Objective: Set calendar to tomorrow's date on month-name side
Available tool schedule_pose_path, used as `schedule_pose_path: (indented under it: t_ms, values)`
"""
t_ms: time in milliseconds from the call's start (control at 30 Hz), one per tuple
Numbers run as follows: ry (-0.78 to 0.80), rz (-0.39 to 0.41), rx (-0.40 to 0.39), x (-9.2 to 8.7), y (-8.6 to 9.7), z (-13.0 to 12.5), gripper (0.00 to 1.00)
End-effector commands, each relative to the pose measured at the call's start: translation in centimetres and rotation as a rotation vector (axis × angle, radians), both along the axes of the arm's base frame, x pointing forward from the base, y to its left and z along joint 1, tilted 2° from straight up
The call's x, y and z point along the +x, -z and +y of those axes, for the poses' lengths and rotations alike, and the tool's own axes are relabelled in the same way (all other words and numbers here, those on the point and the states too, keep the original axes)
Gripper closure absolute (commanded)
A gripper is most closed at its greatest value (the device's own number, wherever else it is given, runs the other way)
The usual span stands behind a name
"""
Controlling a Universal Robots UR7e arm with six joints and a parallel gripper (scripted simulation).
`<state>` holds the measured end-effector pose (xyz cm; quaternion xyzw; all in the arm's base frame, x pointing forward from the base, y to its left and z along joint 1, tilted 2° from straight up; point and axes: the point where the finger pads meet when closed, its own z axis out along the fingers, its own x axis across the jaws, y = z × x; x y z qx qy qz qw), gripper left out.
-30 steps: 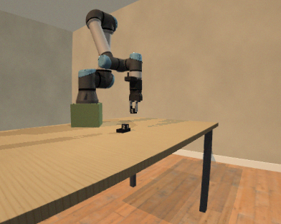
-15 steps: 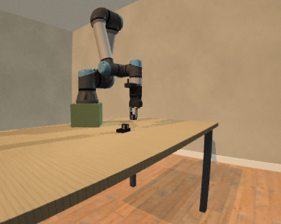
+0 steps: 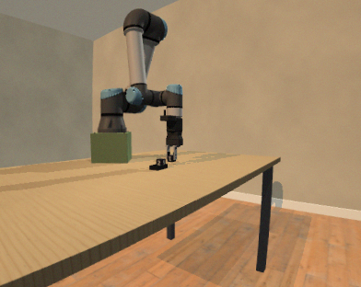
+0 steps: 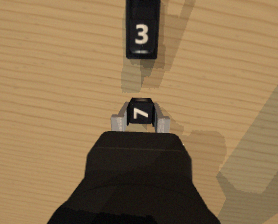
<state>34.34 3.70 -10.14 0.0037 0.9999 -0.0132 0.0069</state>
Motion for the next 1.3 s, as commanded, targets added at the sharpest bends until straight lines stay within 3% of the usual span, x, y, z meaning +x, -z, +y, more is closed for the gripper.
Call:
schedule_pose_path:
  t_ms: [0,1267]
  values:
    - [0.0,-0.005,-0.001,0.18,0.85,-0.03,0.43]
    - [0.0,-0.005,-0.001,0.18,1.2,-0.04,0.43]
